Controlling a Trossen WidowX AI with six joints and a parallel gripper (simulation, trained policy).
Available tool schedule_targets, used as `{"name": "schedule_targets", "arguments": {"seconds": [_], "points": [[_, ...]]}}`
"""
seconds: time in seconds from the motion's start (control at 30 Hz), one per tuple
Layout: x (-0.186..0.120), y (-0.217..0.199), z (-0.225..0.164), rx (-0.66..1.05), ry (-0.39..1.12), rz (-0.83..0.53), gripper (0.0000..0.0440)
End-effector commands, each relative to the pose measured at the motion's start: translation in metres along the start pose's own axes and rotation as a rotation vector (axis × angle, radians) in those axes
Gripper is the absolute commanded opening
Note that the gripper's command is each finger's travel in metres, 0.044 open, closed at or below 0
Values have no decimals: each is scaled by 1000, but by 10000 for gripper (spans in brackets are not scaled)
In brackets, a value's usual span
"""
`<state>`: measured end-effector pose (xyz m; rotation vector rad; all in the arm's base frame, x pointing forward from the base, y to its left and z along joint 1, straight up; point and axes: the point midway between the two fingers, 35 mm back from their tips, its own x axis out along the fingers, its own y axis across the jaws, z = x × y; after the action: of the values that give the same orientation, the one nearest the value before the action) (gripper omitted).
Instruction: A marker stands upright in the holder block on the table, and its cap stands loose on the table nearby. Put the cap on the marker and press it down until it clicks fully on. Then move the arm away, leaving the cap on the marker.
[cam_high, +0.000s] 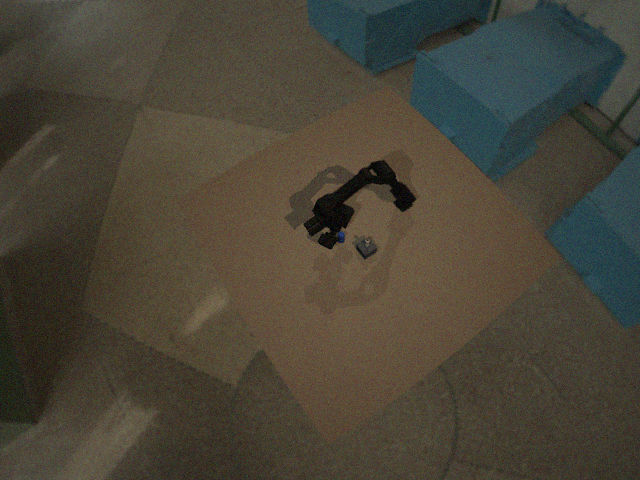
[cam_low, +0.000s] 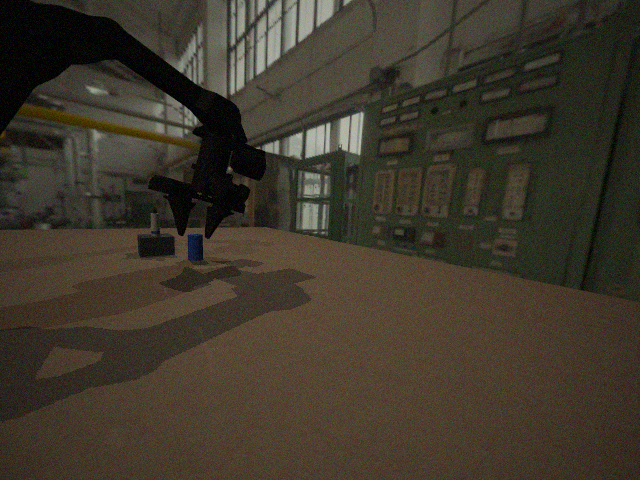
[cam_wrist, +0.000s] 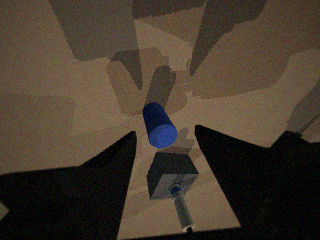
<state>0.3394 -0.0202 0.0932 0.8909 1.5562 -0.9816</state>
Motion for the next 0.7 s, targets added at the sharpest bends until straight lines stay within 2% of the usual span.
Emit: {"name": "schedule_targets", "arguments": {"seconds": [0.0,0.3,0.37,0.53,0.67], "points": [[13,-1,0,-29,0,-20,274],[30,-2,-2,-91,-17,-31,242],[31,-2,-2,-103,-24,-30,214],[21,-1,-2,-125,-53,-4,87],[7,0,-5,-143,-79,28,86]]}}
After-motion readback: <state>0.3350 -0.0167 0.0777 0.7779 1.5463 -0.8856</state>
